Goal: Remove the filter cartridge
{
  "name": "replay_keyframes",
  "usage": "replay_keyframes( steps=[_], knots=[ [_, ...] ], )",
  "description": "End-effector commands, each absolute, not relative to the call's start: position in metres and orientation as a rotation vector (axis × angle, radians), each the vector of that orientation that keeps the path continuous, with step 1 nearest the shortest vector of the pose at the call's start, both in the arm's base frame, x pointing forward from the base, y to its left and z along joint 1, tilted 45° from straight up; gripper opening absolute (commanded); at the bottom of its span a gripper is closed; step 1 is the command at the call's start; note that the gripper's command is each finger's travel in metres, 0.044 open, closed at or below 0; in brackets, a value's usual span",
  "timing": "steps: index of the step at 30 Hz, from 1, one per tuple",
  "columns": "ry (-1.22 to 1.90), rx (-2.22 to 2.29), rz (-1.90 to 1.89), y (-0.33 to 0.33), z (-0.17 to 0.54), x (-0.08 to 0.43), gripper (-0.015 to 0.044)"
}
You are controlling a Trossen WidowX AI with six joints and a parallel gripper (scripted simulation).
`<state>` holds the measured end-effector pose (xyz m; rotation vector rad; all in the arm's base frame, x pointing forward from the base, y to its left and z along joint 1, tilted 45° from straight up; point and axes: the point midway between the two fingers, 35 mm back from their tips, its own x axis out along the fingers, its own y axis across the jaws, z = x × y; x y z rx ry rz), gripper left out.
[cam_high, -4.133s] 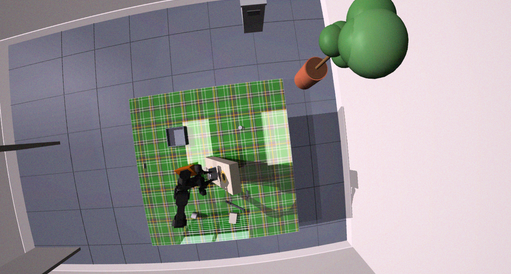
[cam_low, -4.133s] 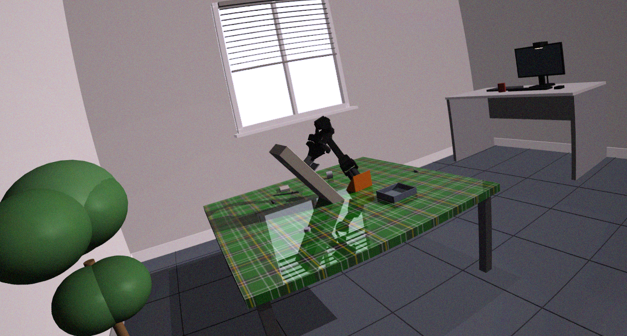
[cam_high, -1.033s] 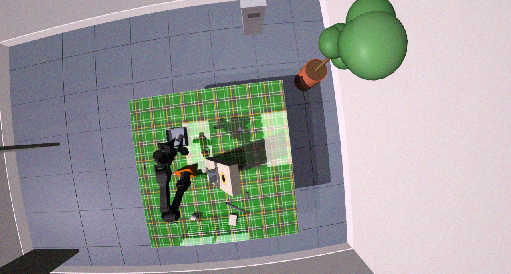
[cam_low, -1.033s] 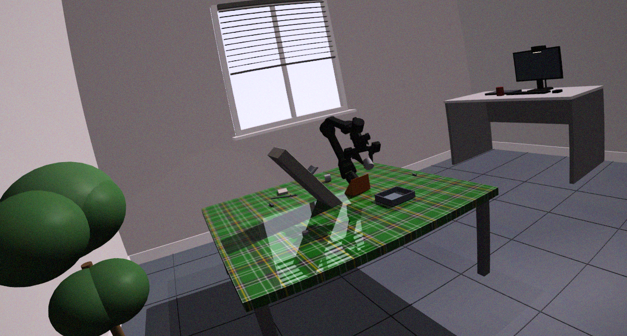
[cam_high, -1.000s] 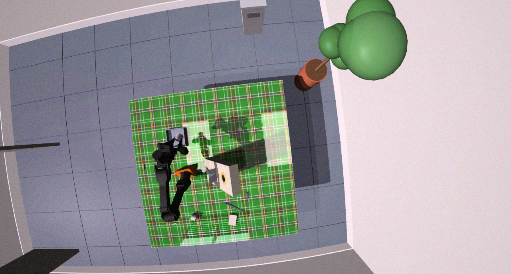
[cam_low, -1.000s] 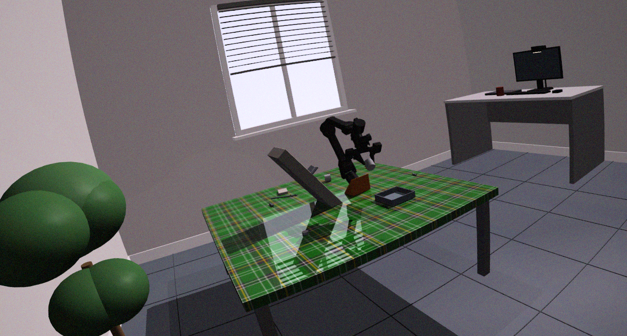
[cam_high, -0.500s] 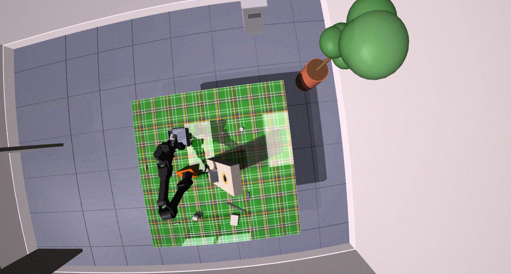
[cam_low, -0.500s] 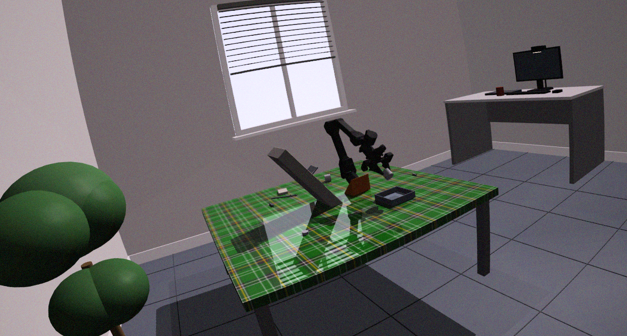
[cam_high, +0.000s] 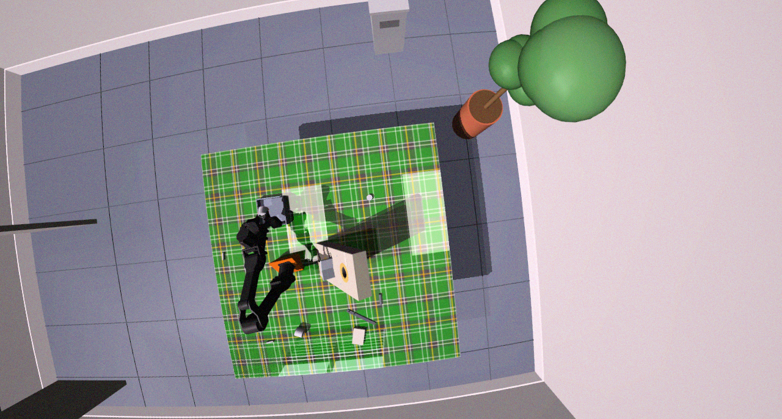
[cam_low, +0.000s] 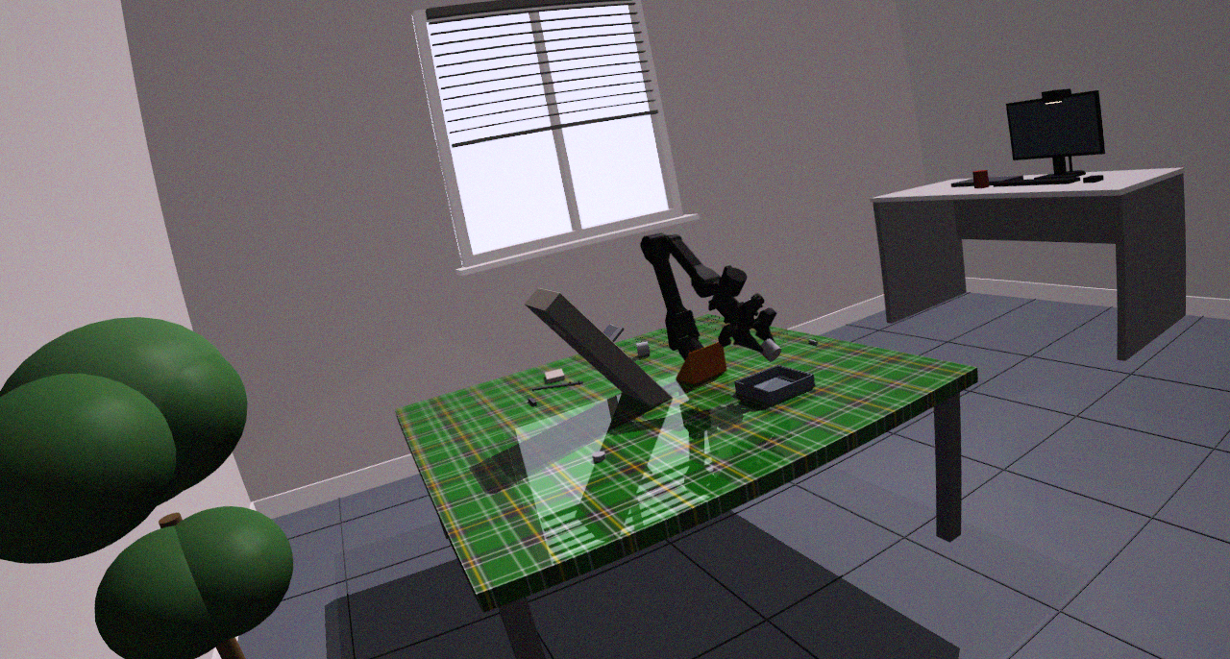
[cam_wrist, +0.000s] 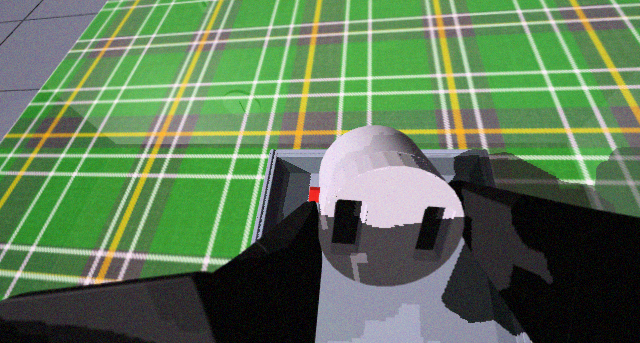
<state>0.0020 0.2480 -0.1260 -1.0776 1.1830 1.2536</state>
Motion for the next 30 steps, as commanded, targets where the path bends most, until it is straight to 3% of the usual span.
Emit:
replay_keyframes(
  steps=[1, 16, 30],
  knots=[
    [1.187, -1.080, 1.261, 0.238, -0.138, 0.000, 0.0000],
    [1.188, -1.080, 1.261, 0.199, -0.172, -0.004, 0.0000],
    [1.194, -1.095, 1.253, 0.201, -0.170, -0.003, 0.0367]
  ],
)
